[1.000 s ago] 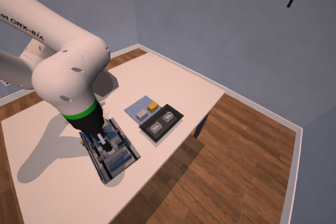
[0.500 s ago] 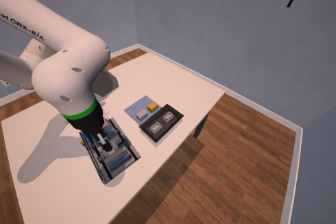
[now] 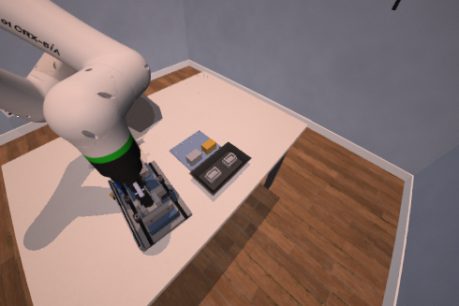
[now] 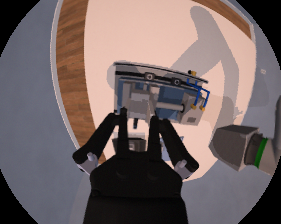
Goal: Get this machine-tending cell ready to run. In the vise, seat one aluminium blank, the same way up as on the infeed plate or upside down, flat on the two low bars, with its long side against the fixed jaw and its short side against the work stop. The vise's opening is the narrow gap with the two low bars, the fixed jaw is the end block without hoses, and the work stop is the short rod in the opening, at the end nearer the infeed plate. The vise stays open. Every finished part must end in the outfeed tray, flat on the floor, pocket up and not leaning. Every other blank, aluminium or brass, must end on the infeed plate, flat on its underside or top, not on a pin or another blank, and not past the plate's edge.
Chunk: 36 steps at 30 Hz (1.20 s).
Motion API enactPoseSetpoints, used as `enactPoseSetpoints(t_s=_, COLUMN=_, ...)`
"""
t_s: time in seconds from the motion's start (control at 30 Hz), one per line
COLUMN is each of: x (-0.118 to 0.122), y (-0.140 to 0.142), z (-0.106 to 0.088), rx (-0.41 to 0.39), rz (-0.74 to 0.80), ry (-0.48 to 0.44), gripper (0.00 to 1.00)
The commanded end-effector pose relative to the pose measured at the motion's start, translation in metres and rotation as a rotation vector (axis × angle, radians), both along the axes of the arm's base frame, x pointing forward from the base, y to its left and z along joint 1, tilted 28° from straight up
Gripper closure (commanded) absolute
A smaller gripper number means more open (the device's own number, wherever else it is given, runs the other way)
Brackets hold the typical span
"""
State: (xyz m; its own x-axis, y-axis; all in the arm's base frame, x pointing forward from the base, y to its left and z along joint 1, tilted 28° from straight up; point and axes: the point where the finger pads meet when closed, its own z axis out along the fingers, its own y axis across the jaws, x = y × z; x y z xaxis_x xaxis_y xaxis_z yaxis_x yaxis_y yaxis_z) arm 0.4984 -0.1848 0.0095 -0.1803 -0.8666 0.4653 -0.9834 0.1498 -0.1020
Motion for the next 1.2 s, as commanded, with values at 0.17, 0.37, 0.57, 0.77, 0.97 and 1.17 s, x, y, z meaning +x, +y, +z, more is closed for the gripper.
enactPoseSetpoints(t_s=0.17, x=0.0004, y=0.0005, z=0.0, rx=0.0, rz=0.0, ry=0.0, gripper=1.0)
enactPoseSetpoints(t_s=0.37, x=0.0009, y=0.0012, z=-0.0004, rx=0.0, rz=0.0, ry=0.0, gripper=1.0)
enactPoseSetpoints(t_s=0.57, x=0.0014, y=0.0019, z=-0.0008, rx=0.0, rz=0.0, ry=0.0, gripper=1.0)
enactPoseSetpoints(t_s=0.77, x=0.0022, y=0.003, z=-0.0014, rx=0.0, rz=0.0, ry=0.0, gripper=1.0)
enactPoseSetpoints(t_s=0.97, x=0.0028, y=0.004, z=-0.0019, rx=0.0, rz=0.0, ry=0.0, gripper=1.0)
enactPoseSetpoints(t_s=1.17, x=0.0031, y=0.0044, z=-0.0021, rx=0.0, rz=0.0, ry=0.0, gripper=1.0)
